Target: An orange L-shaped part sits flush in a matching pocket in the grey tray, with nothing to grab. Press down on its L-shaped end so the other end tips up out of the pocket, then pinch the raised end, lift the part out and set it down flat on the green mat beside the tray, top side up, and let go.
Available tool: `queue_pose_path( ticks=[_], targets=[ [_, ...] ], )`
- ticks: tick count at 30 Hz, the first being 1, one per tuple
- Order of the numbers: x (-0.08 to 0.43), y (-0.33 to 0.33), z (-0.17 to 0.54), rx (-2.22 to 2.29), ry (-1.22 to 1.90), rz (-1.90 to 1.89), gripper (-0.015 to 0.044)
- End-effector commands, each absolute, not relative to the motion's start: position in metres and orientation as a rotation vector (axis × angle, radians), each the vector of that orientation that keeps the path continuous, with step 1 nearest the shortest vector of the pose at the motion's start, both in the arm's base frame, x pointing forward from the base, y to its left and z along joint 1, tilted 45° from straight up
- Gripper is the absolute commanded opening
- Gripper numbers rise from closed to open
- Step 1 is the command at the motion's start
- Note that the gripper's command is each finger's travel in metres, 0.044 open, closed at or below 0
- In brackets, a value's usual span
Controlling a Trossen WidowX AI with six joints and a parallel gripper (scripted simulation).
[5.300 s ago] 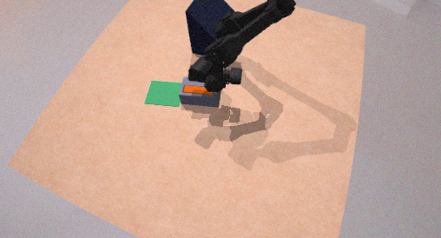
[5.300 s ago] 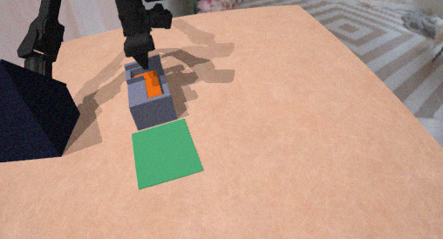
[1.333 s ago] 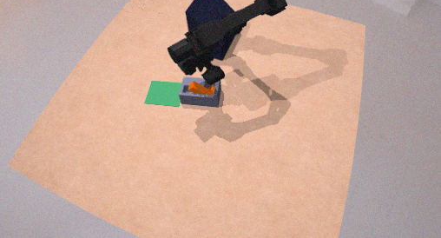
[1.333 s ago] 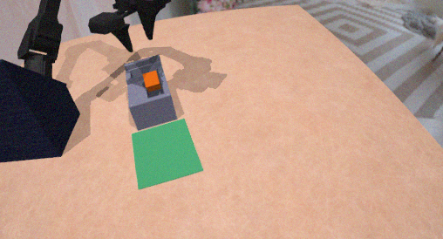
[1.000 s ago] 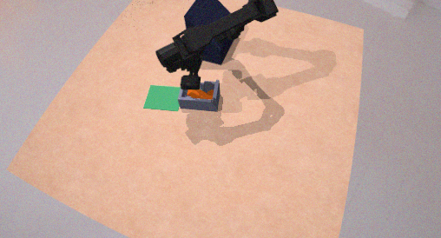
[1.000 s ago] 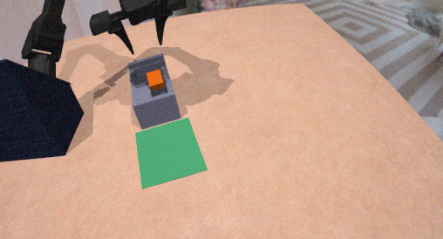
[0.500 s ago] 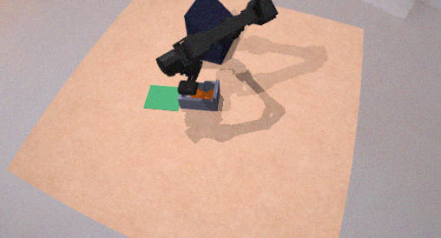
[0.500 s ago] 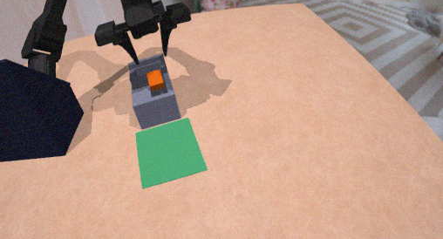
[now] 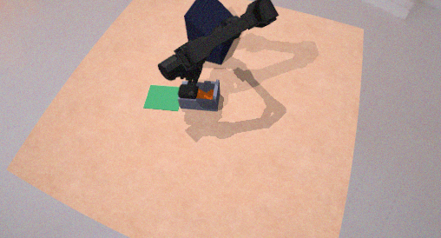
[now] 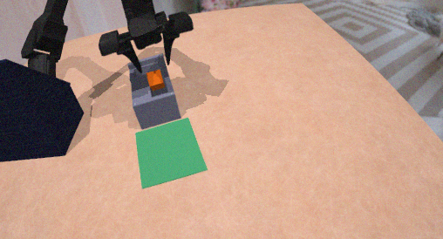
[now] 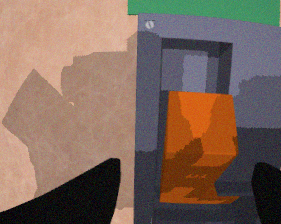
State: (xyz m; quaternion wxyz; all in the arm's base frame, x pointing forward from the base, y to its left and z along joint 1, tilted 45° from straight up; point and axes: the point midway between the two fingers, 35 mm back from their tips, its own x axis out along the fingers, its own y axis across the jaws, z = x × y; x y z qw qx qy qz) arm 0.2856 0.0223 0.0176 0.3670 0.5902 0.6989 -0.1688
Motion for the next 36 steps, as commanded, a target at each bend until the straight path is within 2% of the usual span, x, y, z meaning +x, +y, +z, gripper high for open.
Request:
queue_pose_path(
  ticks=[1,20,24,35,36],
  targets=[
    [0.283,0.028,0.011,1.525,1.806,-0.442,0.0280],
    [0.281,0.046,-0.006,1.527,1.808,-0.439,0.0280],
    [0.283,0.044,-0.003,1.518,1.800,-0.431,0.0175],
    [0.283,0.044,-0.003,1.518,1.800,-0.431,0.0102],
    [0.283,0.044,-0.003,1.518,1.800,-0.431,0.0075]
  ],
)
